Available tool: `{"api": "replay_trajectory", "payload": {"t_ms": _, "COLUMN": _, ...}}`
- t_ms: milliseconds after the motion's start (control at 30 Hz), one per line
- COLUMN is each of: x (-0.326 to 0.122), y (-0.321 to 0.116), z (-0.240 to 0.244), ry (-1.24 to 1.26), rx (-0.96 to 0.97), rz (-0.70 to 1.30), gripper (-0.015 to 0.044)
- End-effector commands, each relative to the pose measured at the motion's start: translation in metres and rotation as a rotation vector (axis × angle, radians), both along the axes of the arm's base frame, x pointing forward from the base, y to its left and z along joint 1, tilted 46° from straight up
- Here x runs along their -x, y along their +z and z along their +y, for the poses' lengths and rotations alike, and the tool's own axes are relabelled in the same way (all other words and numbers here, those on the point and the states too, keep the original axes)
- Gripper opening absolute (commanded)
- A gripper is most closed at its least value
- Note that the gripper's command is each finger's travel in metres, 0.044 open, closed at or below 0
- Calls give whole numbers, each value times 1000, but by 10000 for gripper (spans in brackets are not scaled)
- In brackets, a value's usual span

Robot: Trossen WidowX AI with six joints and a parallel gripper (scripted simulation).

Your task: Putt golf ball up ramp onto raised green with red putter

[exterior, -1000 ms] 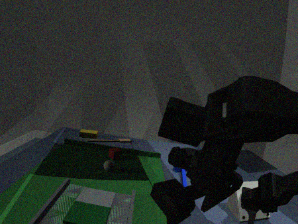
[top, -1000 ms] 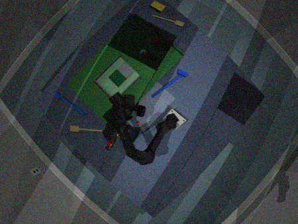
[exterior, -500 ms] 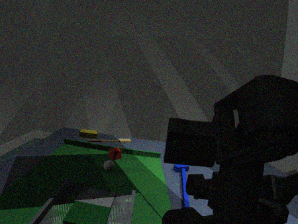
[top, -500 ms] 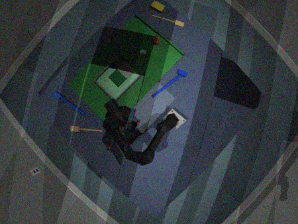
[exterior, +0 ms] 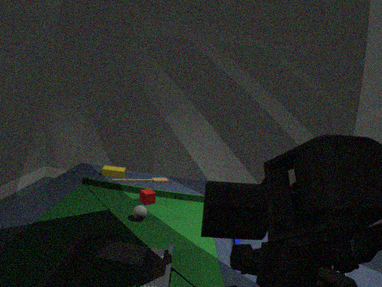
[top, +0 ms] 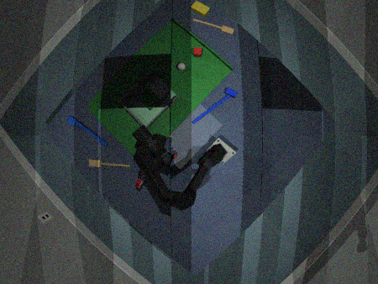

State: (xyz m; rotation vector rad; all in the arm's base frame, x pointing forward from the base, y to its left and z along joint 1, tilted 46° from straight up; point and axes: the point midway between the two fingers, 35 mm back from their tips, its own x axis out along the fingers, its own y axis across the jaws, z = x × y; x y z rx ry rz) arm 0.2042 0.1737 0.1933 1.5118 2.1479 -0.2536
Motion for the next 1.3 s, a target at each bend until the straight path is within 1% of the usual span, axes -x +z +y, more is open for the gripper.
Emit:
{"api": "replay_trajectory", "payload": {"t_ms": 0, "x": 6, "y": -9, "z": 10, "ry": 3, "rx": -6, "rz": 11, "gripper": 440}}
{"api": "replay_trajectory", "payload": {"t_ms": 833, "x": 11, "y": -27, "z": 29, "ry": 3, "rx": -7, "rz": 11, "gripper": 440}}
{"api": "replay_trajectory", "payload": {"t_ms": 1267, "x": 8, "y": -26, "z": 27, "ry": 3, "rx": -3, "rz": 3, "gripper": 99}}
